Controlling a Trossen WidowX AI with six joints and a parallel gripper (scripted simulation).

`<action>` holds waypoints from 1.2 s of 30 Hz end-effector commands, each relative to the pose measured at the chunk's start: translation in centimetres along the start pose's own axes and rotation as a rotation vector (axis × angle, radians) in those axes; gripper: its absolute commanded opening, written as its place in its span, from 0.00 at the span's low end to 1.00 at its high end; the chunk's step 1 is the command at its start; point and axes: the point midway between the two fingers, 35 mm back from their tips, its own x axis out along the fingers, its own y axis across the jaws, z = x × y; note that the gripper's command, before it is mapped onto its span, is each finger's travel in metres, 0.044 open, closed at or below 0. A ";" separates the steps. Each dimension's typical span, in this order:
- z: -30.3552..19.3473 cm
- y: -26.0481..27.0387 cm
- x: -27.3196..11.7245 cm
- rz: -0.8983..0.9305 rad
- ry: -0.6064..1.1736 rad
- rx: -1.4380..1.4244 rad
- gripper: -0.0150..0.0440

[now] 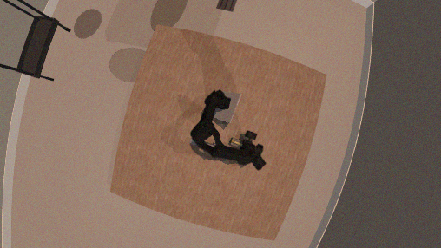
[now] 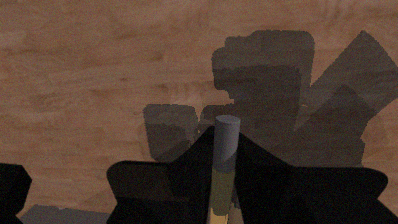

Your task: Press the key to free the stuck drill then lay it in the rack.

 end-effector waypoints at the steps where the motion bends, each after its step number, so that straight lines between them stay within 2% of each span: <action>1: -0.7 0.0 0.4 0.006 0.022 -0.004 0.25; 11: -0.7 0.0 0.4 0.006 0.022 -0.004 0.25; 28: 0.0 0.0 0.0 0.000 0.000 0.000 1.00; 36: -0.1 0.2 -2.7 0.007 0.020 -0.004 1.00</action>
